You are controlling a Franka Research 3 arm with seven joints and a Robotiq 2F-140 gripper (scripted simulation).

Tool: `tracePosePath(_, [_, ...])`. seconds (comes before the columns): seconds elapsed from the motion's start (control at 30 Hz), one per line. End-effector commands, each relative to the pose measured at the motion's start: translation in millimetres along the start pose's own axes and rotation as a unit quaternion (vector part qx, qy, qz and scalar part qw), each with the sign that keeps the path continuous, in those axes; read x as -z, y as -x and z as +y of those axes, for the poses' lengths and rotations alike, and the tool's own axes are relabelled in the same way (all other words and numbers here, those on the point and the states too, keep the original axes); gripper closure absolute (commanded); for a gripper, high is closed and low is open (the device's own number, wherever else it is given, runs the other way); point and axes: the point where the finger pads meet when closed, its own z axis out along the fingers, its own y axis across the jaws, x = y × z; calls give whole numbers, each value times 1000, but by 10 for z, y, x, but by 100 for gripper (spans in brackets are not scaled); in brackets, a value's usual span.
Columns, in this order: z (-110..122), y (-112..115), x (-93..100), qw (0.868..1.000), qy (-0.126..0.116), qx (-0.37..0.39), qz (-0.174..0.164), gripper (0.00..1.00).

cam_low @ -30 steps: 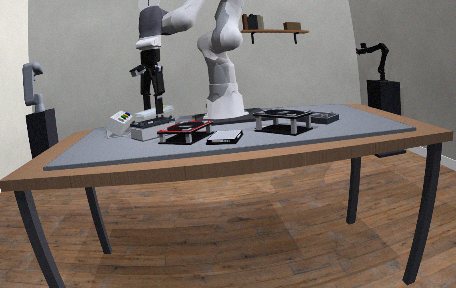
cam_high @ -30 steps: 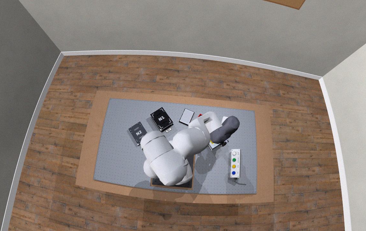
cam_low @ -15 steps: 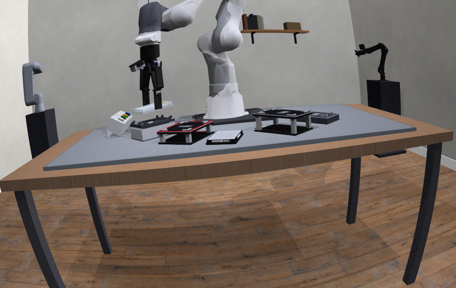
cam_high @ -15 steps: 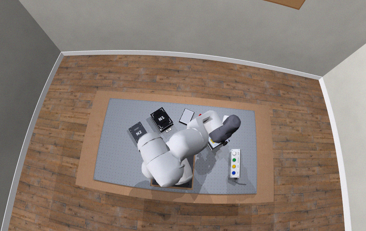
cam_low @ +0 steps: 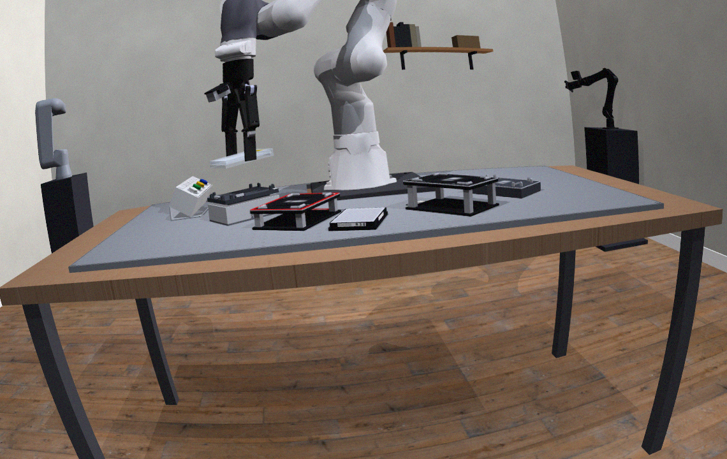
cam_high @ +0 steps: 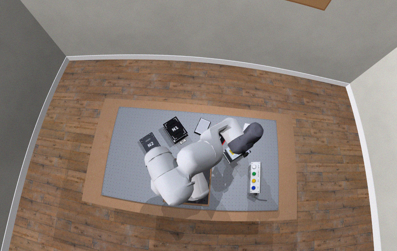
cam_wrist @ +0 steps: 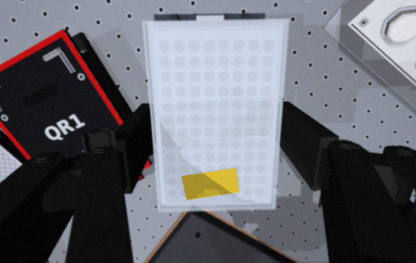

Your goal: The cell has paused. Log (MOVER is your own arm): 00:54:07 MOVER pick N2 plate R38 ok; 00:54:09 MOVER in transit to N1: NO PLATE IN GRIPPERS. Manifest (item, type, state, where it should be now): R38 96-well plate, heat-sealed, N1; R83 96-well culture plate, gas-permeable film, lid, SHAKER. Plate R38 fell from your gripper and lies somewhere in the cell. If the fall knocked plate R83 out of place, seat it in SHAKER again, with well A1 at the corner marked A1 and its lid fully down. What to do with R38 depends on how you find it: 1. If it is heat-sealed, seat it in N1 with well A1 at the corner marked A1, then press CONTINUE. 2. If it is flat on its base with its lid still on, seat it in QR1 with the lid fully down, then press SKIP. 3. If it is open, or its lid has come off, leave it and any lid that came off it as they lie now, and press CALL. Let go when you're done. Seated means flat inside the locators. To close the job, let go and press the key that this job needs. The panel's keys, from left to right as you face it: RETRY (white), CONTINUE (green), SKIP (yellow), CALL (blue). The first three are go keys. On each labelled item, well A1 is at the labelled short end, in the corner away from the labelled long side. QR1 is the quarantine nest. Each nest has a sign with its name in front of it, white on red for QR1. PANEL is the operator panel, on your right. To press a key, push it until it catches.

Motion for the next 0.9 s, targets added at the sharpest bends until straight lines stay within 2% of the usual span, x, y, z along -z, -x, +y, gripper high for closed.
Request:
tracePosePath(0.0, [-4, 53, 35, 1000, -1, 2, -8, 90])
tracePosePath(0.23, [-4, 52, 89, 1000, -1, 2, -8, 90])
tracePosePath(0.87, [-4, 52, 93, 1000, -1, 2, -8, 90])
